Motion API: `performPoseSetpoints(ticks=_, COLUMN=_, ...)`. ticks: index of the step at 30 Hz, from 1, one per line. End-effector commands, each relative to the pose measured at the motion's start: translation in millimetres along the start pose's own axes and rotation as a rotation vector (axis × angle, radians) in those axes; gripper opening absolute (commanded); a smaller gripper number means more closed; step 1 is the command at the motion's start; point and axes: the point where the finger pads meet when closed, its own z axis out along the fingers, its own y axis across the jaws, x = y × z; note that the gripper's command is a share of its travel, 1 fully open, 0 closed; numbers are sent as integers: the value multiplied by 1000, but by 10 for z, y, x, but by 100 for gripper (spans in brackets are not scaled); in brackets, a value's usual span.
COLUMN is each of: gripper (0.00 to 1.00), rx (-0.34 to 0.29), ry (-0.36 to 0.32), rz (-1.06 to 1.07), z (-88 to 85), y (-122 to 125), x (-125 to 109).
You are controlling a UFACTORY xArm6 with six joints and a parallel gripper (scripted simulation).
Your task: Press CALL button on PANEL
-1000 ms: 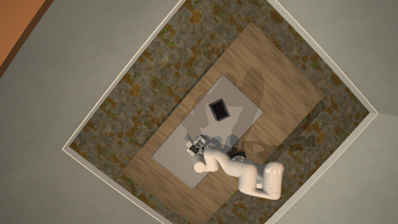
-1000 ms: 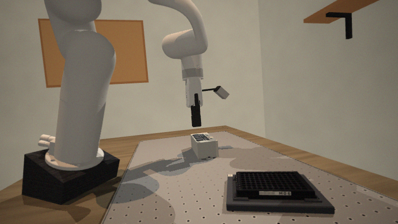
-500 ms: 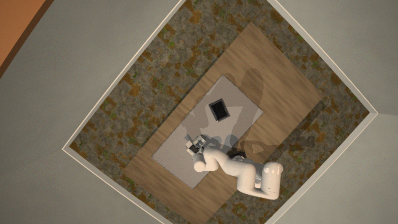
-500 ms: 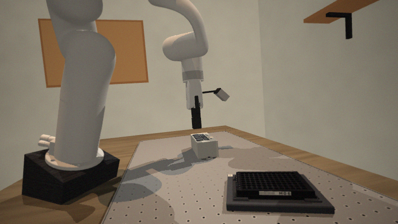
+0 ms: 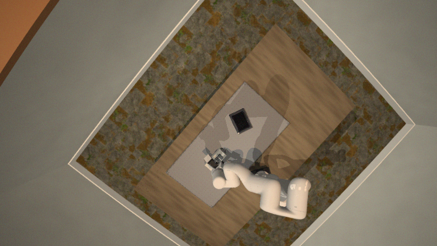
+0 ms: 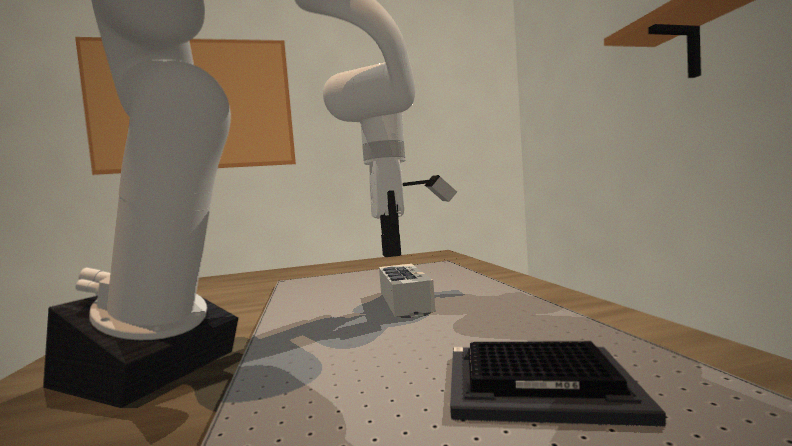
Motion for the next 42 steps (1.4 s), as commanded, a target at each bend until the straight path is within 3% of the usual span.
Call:
performPoseSetpoints(ticks=1, gripper=0, rx=2, ry=3, rz=1, z=-10, y=-6, x=12)
performPoseSetpoints(ticks=26, gripper=0, rx=2, ry=3, rz=1, z=-9, y=-6, x=11)
performPoseSetpoints(ticks=37, gripper=0, rx=2, ry=3, rz=1, z=-309, y=446, x=-19)
performPoseSetpoints(ticks=42, gripper=0, rx=2, ry=3, rz=1, z=-309, y=446, x=-19)
